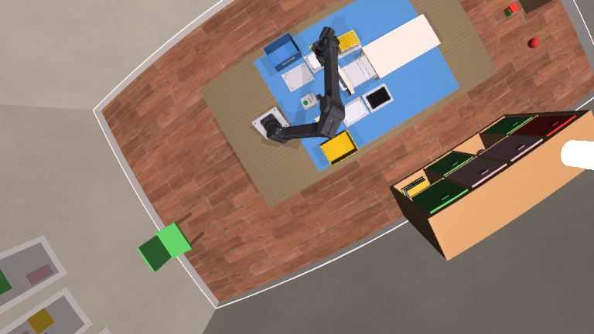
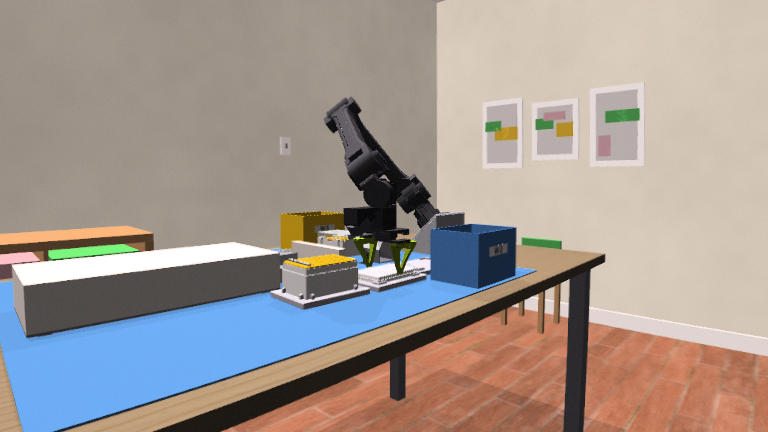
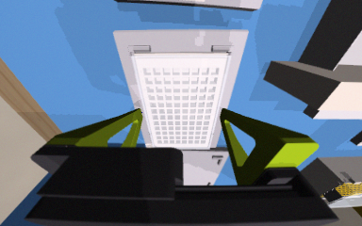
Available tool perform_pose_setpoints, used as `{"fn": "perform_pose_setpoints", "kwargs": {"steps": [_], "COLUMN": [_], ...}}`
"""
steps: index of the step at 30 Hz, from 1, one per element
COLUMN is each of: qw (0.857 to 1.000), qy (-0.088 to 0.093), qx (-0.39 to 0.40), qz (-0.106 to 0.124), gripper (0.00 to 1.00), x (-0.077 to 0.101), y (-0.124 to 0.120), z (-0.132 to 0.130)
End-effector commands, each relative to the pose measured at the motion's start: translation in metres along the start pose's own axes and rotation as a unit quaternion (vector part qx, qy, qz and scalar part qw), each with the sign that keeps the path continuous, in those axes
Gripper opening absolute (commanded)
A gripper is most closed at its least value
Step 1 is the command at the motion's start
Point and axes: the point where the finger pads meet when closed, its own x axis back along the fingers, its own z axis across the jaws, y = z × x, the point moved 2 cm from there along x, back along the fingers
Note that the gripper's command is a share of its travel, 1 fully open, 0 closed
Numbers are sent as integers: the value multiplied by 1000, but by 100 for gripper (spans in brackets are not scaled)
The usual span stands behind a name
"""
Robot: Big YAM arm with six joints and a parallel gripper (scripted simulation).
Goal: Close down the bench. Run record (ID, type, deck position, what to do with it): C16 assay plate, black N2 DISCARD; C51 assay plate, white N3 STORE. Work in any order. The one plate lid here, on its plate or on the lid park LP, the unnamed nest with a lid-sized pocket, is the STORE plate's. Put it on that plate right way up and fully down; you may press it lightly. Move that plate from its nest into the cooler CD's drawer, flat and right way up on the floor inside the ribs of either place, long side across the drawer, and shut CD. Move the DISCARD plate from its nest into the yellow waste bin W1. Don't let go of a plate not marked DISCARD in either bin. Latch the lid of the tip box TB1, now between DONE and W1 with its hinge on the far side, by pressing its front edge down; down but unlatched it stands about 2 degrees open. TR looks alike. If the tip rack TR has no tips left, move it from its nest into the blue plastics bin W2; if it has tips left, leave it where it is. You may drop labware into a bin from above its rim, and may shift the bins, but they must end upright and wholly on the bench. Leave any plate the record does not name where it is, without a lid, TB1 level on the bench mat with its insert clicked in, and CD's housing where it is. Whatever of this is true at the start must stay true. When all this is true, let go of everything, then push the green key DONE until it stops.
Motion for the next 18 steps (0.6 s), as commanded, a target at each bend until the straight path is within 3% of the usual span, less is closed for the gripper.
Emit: {"fn": "perform_pose_setpoints", "kwargs": {"steps": [1, 10, 13, 16, 18], "qw": [1000, 1000, 1000, 1000, 999], "qy": [0, 0, 4, 8, 15], "qx": [3, 3, 0, -11, -19], "qz": [-3, -3, -16, -16, -25], "gripper": [100, 100, 100, 100, 100], "x": [-5, -5, 19, 21, 34], "y": [1, 1, 7, 14, 23], "z": [3, 3, 10, 3, 0]}}
